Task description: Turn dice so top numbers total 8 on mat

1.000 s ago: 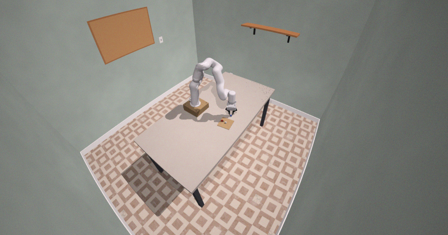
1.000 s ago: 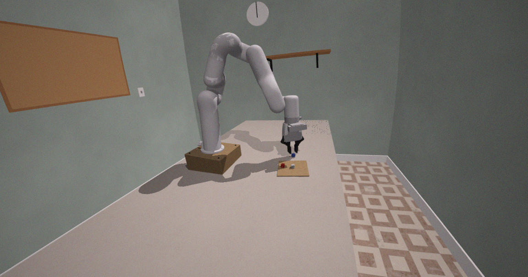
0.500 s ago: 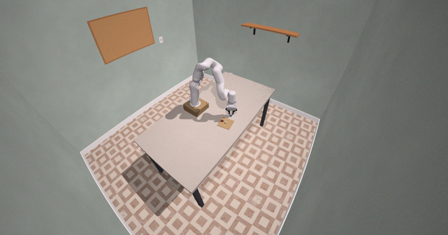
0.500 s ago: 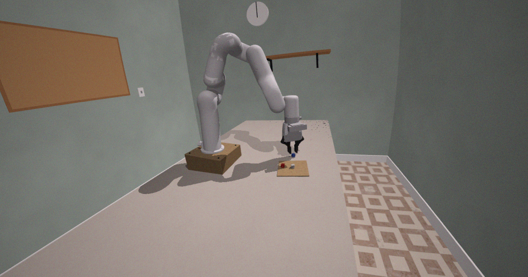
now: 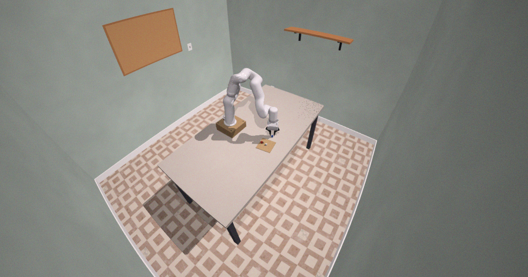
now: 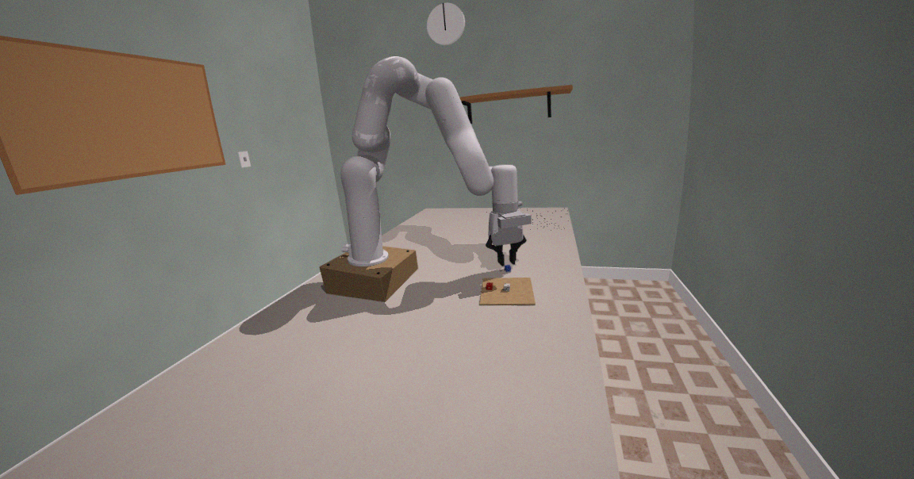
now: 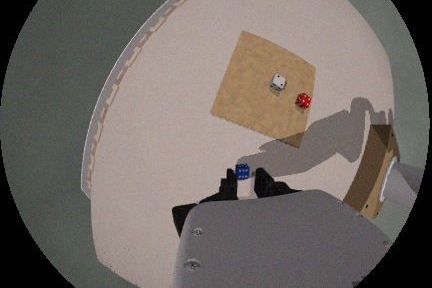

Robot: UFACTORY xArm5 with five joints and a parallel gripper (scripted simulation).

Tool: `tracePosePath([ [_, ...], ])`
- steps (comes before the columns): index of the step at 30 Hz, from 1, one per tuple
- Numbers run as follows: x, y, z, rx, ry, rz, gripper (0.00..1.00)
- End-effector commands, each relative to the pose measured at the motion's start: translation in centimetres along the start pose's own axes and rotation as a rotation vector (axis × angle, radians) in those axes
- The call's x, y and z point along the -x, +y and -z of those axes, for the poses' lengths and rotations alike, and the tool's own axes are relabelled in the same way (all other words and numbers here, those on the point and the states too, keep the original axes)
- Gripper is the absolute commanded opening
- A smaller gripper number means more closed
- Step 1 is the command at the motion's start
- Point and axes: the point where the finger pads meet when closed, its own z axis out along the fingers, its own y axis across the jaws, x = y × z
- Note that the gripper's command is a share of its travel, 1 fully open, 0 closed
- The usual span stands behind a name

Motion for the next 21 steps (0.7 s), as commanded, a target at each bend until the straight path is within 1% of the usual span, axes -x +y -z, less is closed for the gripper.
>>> tracePosePath([
  [1,0.0,-0.1,0.0,-0.003,0.001,0.000,0.31],
  [8,0.0,-0.1,-0.3,-0.003,0.001,0.000,0.31],
  [21,0.0,-0.1,-1.7,-0.003,0.001,0.000,0.31],
])
